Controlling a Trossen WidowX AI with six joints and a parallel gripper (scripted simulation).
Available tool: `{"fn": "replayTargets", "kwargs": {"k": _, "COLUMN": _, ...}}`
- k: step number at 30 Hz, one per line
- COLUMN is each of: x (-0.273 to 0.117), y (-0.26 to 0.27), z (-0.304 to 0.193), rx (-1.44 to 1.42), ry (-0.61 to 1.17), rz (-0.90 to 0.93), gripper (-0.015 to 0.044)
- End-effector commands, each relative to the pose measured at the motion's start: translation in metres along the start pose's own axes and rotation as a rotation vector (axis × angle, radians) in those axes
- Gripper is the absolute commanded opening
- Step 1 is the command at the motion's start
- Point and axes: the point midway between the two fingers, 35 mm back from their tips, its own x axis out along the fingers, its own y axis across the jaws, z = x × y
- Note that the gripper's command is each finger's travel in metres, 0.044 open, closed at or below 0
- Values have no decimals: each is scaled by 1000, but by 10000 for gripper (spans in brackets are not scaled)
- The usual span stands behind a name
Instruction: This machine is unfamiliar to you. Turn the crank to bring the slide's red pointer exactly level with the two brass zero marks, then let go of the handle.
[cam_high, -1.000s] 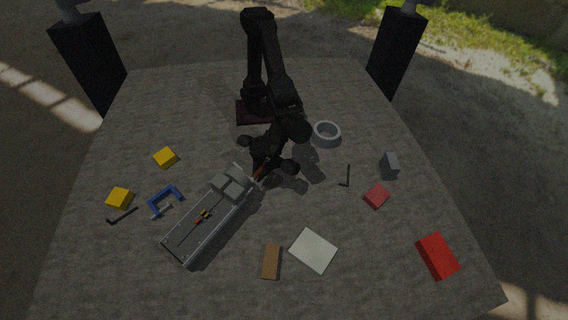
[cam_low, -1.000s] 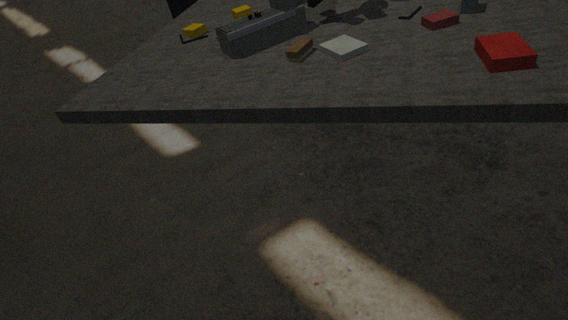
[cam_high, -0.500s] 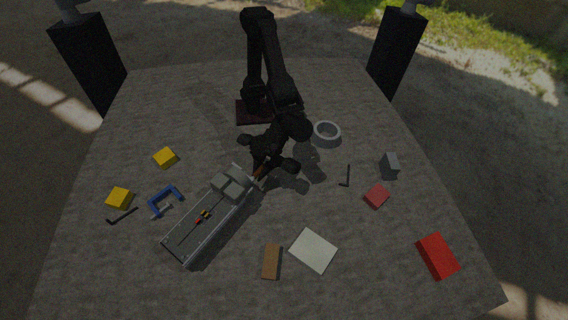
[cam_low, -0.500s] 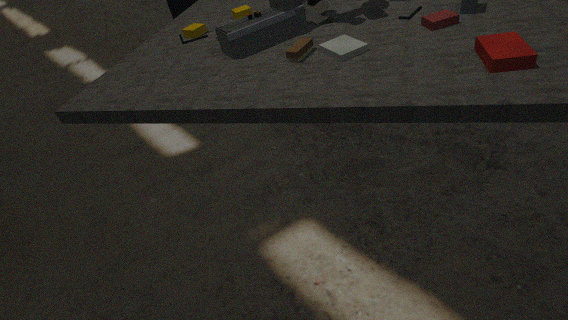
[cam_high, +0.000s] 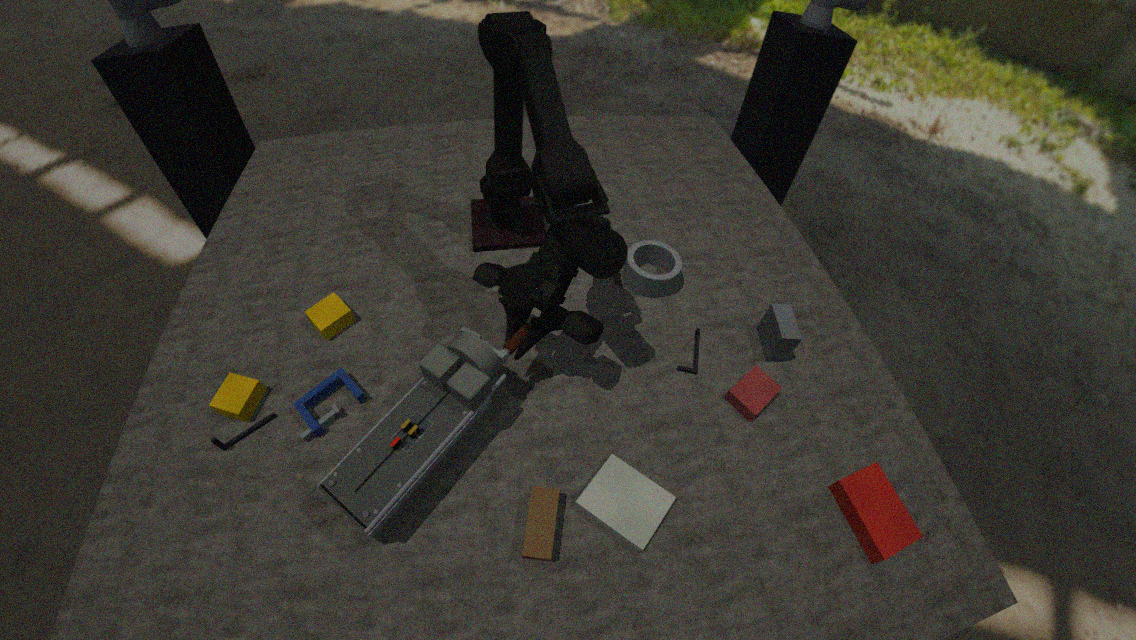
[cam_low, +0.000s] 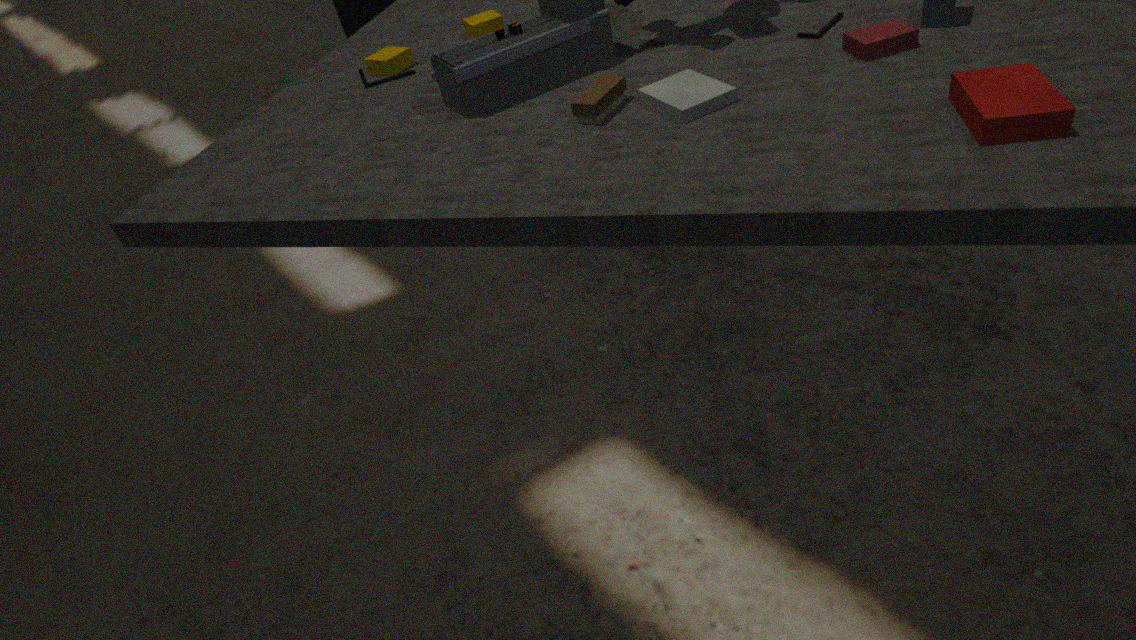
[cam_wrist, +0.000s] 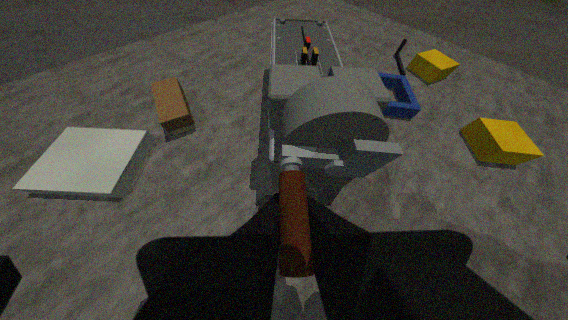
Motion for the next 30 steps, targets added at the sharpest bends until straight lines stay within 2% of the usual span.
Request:
{"fn": "replayTargets", "kwargs": {"k": 1, "x": -7, "y": -2, "z": 7, "rx": 7, "ry": -10, "rz": 6, "gripper": 0}}
{"fn": "replayTargets", "kwargs": {"k": 30, "x": -19, "y": -24, "z": 19, "rx": 6, "ry": -11, "rz": 4, "gripper": 0}}
